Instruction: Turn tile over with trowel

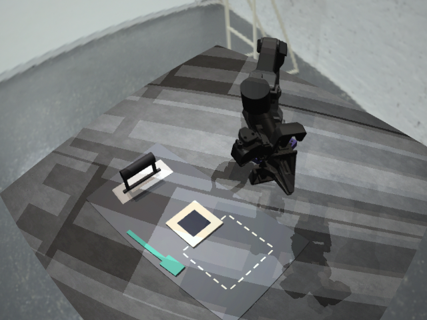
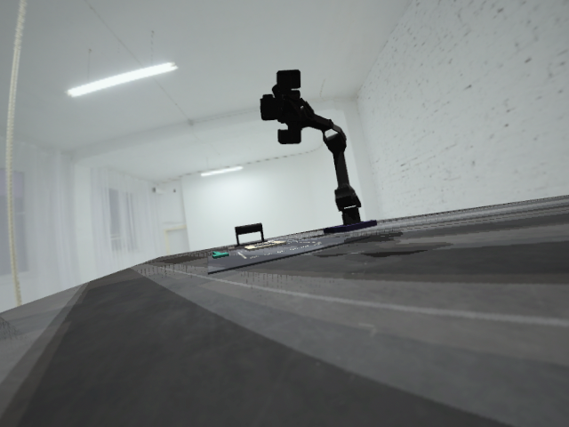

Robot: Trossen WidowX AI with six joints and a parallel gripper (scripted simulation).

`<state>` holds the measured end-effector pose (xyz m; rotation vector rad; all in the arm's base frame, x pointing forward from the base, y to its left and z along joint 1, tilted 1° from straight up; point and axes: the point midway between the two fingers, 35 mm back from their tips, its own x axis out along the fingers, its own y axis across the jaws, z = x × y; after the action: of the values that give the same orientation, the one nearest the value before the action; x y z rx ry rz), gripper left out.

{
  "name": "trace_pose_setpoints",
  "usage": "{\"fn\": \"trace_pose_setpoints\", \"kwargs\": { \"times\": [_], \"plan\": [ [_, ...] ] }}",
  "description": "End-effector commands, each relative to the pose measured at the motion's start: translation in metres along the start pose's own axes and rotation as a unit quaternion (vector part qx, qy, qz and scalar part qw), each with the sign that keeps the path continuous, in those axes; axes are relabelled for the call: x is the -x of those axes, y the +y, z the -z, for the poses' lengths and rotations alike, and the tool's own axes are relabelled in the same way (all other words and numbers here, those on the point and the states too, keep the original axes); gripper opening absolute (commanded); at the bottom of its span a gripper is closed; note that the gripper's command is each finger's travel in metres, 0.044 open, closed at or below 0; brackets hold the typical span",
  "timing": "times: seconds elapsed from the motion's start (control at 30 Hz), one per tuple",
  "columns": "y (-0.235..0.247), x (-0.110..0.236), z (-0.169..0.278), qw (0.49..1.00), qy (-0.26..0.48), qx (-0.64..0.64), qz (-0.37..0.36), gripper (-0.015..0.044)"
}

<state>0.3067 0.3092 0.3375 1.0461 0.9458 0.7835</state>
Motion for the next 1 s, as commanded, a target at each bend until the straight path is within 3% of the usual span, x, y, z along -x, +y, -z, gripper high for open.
{"fn": "trace_pose_setpoints", "kwargs": {
  "times": [0.0, 0.23, 0.63, 0.97],
  "plan": [
    [0.000, 0.000, 0.000, 1.000, 0.000, 0.000, 0.000, 0.0100],
    [-0.018, 0.003, -0.029, 0.999, -0.030, 0.020, 0.038, 0.0270],
    [-0.099, 0.038, -0.132, 0.968, -0.101, 0.089, 0.213, 0.0270],
    [-0.177, 0.100, -0.199, 0.917, -0.093, 0.123, 0.368, 0.0270]
  ]
}}
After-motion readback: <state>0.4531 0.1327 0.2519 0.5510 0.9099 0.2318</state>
